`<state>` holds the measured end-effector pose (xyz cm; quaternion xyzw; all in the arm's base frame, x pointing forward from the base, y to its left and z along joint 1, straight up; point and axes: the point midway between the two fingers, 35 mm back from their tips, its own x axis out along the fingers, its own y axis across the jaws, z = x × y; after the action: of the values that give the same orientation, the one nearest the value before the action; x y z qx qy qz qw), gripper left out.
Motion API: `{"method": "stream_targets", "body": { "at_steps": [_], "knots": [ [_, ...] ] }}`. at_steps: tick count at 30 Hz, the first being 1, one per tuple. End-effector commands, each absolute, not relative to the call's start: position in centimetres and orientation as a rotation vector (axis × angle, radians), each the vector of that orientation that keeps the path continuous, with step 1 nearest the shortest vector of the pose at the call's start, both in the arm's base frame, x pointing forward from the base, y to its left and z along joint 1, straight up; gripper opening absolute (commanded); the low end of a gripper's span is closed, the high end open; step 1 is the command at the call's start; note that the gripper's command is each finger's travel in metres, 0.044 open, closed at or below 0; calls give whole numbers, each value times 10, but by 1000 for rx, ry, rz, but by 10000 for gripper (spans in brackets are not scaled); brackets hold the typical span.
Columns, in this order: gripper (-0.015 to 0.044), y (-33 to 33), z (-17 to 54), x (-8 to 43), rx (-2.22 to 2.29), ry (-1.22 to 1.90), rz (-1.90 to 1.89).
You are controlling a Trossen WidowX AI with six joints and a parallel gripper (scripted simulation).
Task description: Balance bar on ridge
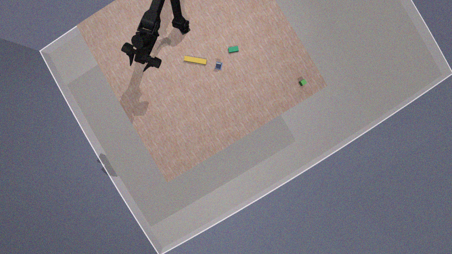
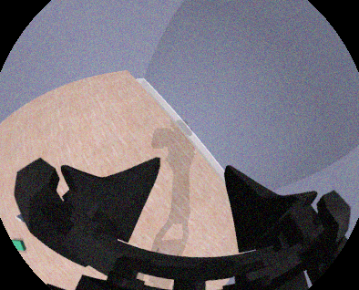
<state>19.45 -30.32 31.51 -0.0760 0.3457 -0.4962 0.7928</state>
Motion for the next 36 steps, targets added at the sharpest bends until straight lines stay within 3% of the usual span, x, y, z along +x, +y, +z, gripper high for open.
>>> {"method": "stream_targets", "body": {
  "at_steps": [1, 17, 36],
  "knots": [
    [315, -283, 282, 214, -227, 884, -904],
    [315, -181, 182, 248, -473, 1266, -174],
    [315, -69, 116, 217, -676, 1449, 651]
  ]
}}
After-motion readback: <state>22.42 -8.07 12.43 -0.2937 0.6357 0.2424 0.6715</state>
